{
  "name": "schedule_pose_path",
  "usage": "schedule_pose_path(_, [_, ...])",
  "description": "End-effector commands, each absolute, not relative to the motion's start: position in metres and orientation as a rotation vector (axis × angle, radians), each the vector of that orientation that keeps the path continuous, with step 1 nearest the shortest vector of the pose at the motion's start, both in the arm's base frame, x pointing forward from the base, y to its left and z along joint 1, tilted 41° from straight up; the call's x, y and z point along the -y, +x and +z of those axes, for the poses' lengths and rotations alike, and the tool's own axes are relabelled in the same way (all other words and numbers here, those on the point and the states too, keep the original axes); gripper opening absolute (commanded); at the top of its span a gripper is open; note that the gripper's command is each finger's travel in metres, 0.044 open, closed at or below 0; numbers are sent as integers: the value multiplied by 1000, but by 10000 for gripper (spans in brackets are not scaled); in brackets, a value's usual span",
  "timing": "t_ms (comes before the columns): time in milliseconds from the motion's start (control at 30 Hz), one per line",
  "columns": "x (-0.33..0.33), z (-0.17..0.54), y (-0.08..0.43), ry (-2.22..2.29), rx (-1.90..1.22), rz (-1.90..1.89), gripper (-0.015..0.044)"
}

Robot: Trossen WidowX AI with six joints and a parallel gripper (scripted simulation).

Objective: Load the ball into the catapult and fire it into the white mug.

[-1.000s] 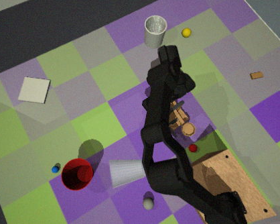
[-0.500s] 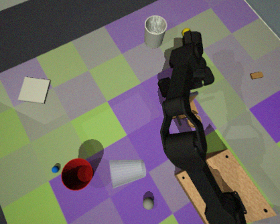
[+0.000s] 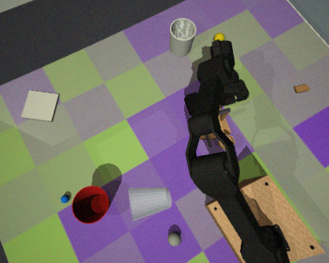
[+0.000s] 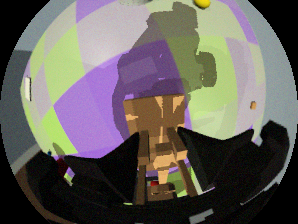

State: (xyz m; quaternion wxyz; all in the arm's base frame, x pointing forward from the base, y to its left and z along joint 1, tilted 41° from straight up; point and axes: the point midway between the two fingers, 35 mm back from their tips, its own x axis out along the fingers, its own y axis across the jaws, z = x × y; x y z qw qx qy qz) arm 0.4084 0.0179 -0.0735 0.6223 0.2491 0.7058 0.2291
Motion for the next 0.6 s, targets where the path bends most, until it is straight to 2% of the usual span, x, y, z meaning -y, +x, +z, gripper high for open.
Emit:
schedule_pose_path(0, [-21, -77, 409, 581, -1617, 524, 0])
schedule_pose_path(567, [-31, -90, 407, 572, -1620, 528, 0])
